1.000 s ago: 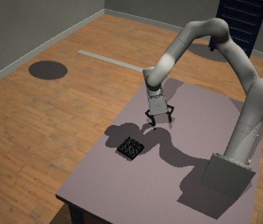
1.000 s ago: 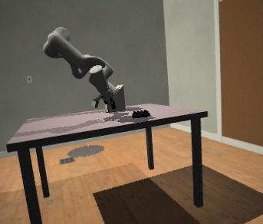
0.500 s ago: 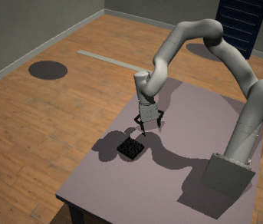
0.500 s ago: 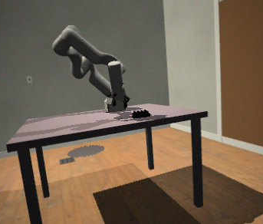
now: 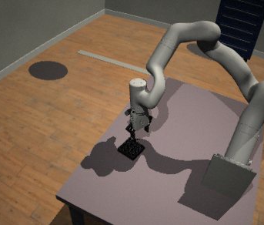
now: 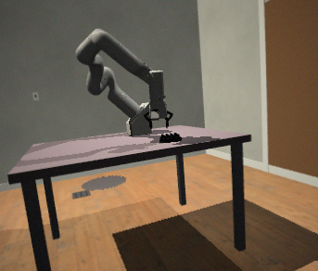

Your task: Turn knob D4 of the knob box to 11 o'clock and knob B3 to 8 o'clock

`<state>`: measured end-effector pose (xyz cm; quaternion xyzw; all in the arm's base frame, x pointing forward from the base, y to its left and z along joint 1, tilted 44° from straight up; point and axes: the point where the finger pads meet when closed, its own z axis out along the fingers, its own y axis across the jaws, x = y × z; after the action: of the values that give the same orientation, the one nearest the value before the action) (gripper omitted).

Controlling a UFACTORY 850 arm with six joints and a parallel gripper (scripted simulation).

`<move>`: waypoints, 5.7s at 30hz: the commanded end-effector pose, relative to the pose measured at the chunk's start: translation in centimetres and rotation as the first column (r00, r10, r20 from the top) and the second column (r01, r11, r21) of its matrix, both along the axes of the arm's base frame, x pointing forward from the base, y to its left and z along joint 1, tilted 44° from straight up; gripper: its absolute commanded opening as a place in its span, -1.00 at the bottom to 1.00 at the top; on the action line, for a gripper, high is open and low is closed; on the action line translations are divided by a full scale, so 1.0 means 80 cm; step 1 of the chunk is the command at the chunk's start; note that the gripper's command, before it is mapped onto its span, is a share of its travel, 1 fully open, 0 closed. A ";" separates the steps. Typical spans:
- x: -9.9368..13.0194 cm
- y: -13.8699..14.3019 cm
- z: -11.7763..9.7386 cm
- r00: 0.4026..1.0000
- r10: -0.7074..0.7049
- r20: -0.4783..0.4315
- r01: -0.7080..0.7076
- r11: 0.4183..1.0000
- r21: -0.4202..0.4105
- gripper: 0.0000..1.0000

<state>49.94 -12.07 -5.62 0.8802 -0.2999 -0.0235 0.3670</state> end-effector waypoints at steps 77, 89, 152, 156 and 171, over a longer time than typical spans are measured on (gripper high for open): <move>0.031 0.052 -0.043 0.955 0.291 -0.060 -0.291 0.957 0.014 1.00; 0.031 0.052 -0.043 0.955 0.291 -0.060 -0.291 0.957 0.014 1.00; -0.029 0.068 -0.049 0.955 0.291 -0.061 -0.291 0.957 0.010 1.00; -0.029 0.069 -0.049 0.955 0.291 -0.061 -0.291 0.957 0.010 1.00; -0.030 0.069 -0.049 0.955 0.291 -0.061 -0.291 0.957 0.010 1.00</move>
<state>47.48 -6.63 -9.62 0.9137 -0.1555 0.0024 0.3754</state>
